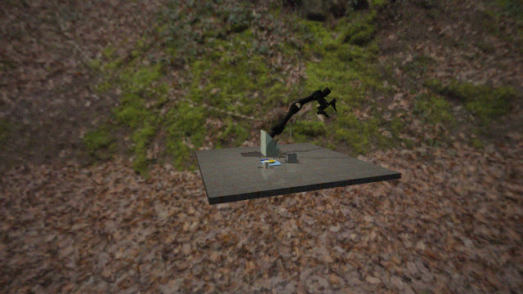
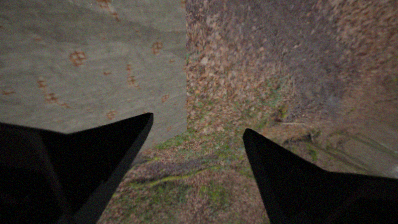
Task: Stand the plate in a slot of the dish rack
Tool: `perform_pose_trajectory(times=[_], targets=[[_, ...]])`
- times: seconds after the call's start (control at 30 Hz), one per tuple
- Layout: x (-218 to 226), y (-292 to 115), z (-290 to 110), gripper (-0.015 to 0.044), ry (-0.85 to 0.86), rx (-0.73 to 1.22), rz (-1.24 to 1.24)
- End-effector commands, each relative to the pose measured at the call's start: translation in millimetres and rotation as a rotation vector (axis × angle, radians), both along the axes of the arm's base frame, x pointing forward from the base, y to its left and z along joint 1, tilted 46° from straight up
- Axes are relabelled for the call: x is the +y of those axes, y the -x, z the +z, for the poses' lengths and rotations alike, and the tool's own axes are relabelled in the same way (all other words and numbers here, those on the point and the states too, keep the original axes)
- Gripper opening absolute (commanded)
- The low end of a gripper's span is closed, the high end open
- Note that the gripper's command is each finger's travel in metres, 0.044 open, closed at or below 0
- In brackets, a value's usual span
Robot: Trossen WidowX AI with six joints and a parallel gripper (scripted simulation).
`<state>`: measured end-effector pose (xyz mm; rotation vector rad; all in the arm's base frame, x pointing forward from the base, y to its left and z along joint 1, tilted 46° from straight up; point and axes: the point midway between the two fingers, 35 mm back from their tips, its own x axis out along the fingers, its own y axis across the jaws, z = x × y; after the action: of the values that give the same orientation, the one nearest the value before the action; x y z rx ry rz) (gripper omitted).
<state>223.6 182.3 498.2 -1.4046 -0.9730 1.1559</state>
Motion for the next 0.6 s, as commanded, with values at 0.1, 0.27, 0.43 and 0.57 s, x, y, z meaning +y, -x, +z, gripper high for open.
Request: perform_pose_trajectory(times=[0.1, 0.27, 0.43, 0.57], targets=[[1, -25, -20, 0.04, 0.018, 0.078, -0.067], [-6, -56, -47, 0.04, 0.031, 0.222, -0.14], [-17, -86, -77, 0.04, 0.041, 0.376, -0.216], [-27, -107, -101, 0.04, 0.045, 0.5, -0.278]])
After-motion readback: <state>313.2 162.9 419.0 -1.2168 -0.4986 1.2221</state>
